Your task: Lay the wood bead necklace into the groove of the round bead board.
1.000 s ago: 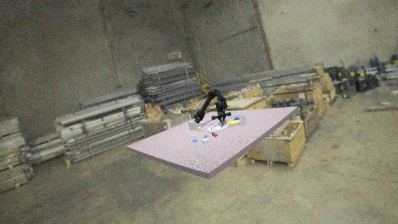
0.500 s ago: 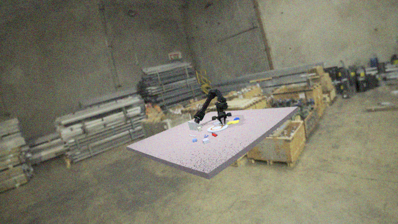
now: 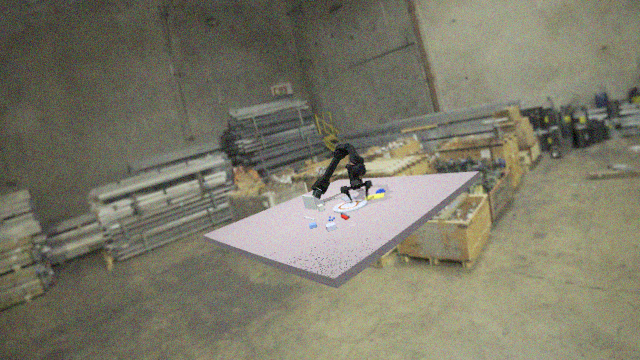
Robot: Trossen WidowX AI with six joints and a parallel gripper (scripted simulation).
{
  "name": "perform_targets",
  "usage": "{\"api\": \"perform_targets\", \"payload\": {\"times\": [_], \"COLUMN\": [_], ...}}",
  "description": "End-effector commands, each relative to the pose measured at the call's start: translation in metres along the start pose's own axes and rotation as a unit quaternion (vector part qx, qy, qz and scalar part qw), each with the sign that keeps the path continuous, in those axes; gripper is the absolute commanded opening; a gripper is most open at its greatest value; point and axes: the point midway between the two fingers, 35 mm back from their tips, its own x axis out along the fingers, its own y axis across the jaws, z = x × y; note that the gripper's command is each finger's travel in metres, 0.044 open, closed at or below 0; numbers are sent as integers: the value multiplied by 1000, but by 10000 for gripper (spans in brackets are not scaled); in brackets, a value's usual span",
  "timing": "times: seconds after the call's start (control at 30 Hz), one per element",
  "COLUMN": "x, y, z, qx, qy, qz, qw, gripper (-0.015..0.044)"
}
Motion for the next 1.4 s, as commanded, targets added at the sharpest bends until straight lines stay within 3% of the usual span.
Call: {"api": "perform_targets", "payload": {"times": [0.0, 0.47, 0.87, 1.37], "x": [-2, -2, -32, -23], "y": [0, 0, -23, -24], "z": [0, 0, 74, 79], "qx": [-2, -2, 302, 316], "qy": [0, 0, -3, -7], "qz": [-1, -1, -1, 2], "qw": [1000, 1000, 953, 949], "gripper": [440, 440, 125, 120]}}
